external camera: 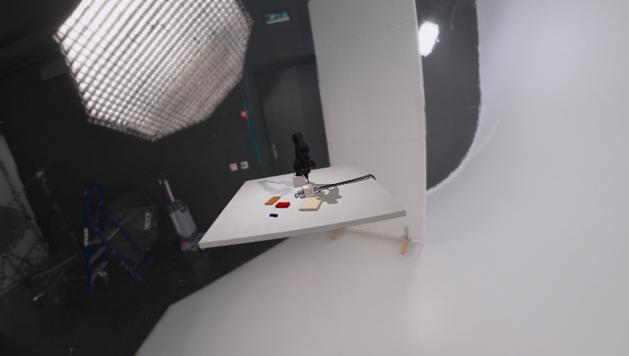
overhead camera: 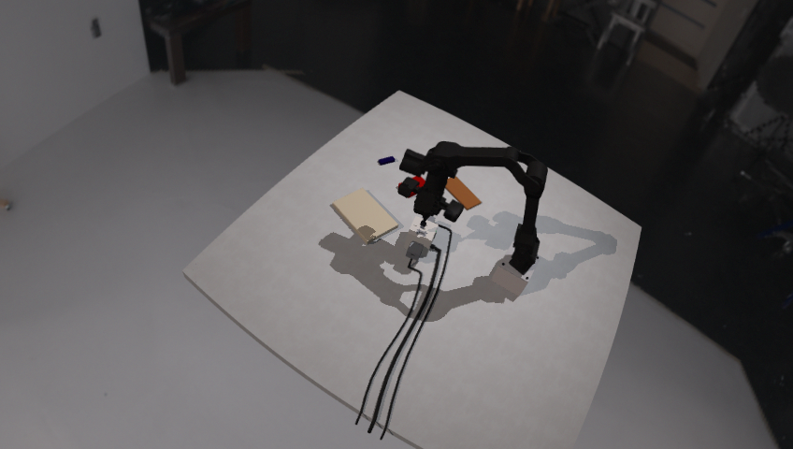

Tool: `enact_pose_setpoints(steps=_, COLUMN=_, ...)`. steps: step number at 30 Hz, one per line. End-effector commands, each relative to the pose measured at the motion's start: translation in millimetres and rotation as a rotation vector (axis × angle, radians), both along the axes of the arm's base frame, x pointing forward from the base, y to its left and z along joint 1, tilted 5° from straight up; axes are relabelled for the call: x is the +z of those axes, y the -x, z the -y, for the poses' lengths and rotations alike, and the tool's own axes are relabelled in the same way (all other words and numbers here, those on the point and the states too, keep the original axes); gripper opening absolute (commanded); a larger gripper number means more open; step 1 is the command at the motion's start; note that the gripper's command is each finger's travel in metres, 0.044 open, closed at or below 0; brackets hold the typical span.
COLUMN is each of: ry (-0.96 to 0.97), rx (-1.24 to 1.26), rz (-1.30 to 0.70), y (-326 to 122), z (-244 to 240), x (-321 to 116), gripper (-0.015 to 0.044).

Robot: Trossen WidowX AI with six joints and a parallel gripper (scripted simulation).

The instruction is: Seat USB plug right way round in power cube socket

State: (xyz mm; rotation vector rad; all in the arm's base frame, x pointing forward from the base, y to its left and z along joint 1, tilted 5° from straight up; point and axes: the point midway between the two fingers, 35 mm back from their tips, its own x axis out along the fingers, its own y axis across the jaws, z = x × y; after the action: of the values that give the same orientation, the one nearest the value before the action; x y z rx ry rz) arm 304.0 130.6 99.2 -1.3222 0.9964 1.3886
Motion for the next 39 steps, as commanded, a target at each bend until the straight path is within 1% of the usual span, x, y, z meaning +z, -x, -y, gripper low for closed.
enact_pose_setpoints(steps=1, ry=-0.002, rx=-0.099, rz=-0.011, y=0.2, z=0.1, x=-0.4, gripper=0.0000)
enact_pose_setpoints(steps=39, ry=-0.027, rx=-1.089, rz=-0.104, y=0.2, z=0.1, x=-0.3, gripper=0.0000)
